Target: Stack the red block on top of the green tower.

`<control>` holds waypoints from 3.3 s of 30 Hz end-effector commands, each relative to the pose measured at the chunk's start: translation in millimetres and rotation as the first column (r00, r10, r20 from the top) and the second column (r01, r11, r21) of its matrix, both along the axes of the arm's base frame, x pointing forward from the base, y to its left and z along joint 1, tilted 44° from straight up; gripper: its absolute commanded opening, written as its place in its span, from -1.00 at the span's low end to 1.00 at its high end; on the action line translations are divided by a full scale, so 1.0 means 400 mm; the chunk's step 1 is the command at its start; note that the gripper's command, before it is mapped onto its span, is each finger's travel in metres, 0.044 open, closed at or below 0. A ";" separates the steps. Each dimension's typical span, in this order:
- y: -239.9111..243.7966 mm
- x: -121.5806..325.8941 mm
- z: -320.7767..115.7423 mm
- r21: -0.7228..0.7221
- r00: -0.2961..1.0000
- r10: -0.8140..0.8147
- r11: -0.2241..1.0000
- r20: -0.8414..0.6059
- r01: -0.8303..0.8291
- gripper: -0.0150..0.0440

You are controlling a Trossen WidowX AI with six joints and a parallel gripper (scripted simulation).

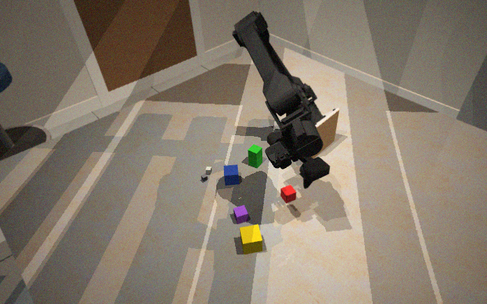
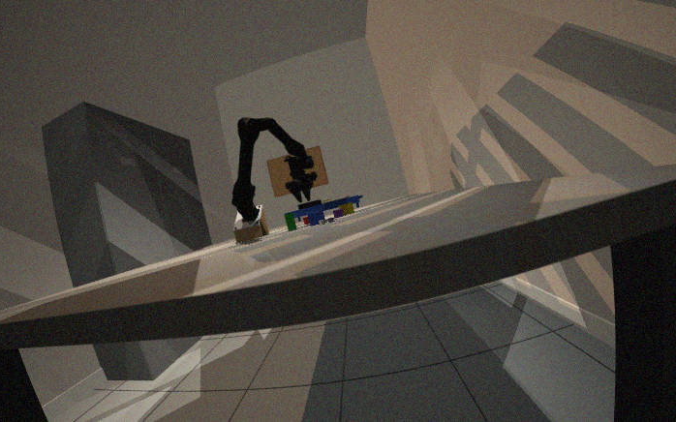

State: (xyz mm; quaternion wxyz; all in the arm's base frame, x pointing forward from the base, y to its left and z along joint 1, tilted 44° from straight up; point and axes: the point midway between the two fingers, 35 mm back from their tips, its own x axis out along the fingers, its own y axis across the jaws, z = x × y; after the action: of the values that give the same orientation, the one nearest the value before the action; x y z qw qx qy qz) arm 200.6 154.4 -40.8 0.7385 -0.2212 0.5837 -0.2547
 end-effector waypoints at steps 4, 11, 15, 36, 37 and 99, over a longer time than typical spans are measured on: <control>-0.048 0.002 0.014 -0.025 0.996 -0.082 0.996 0.041 0.083 1.00; -0.084 0.013 -0.018 -0.025 0.996 -0.082 0.996 0.041 0.083 1.00; -0.130 0.022 -0.064 -0.027 0.996 -0.082 0.996 0.042 0.083 1.00; -0.173 0.036 -0.108 -0.027 0.996 -0.082 0.996 0.043 0.083 1.00; -0.176 0.037 -0.111 -0.028 0.996 -0.082 0.996 0.043 0.083 1.00; -0.067 0.009 0.003 -0.026 0.996 -0.082 0.996 0.041 0.083 -0.49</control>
State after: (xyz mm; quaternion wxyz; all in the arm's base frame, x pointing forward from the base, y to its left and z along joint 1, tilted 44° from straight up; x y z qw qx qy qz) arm 205.9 116.2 -50.7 0.7344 -0.2073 0.5739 -0.2973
